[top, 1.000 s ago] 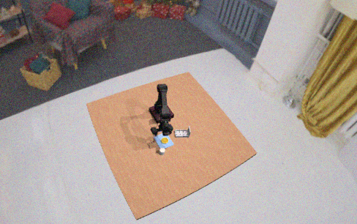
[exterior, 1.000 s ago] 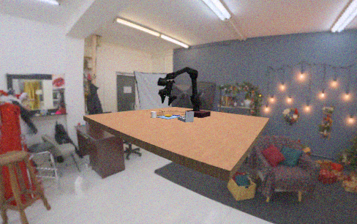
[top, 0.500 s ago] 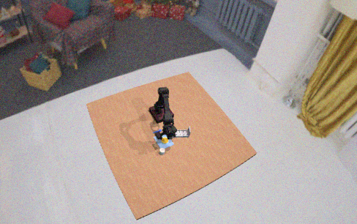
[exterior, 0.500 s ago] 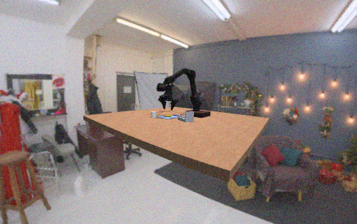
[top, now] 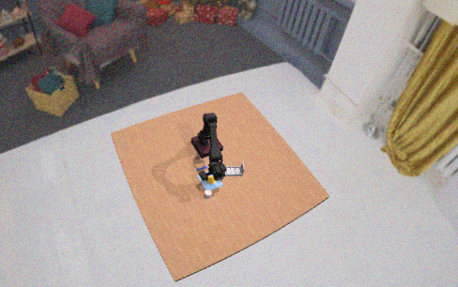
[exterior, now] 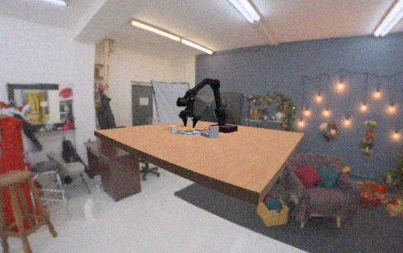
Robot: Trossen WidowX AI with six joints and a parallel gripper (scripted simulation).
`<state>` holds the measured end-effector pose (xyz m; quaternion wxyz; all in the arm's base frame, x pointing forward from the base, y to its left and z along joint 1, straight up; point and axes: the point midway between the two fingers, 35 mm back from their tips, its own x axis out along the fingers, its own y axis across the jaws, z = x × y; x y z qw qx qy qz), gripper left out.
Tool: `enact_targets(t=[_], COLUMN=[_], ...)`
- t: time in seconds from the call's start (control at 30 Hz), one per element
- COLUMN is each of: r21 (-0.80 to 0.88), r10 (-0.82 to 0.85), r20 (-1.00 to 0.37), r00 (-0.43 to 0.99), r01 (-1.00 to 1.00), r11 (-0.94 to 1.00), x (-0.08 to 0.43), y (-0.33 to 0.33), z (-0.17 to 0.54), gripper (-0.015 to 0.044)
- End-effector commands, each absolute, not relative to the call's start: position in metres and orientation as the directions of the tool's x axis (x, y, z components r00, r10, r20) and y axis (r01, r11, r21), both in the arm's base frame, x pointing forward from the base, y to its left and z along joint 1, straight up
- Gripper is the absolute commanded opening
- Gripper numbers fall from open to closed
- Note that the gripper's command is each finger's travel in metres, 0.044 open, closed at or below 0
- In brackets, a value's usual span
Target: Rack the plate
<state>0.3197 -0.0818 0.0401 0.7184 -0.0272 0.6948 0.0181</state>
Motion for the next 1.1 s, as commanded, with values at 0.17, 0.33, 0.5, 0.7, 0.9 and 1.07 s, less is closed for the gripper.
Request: enact_targets(t=[0.17,0.33,0.5,0.7,0.9,1.07], r21=[-0.006,-0.006,-0.006,-0.006,-0.006,-0.006], r10=[-0.004,-0.004,-0.004,-0.004,-0.004,-0.004], r20=[-1.0,-1.0,-1.0,-1.0,-1.0,-1.0], r00=[0.029,0.029,0.029,0.029,0.029,0.029], r01=[-0.069,-0.069,-0.069,-0.069,-0.069,-0.069], r11=[0.998,0.998,0.998,0.998,0.998,0.998], x=[0.318,0.318,0.317,0.316,0.316,0.316], y=[-0.08,-0.08,-0.08,-0.08,-0.08,-0.08], z=[0.024,0.016,0.008,0.006,0.006,0.006], gripper=[0.04,0.04,0.04,0.0352,0.0345,0.0312])
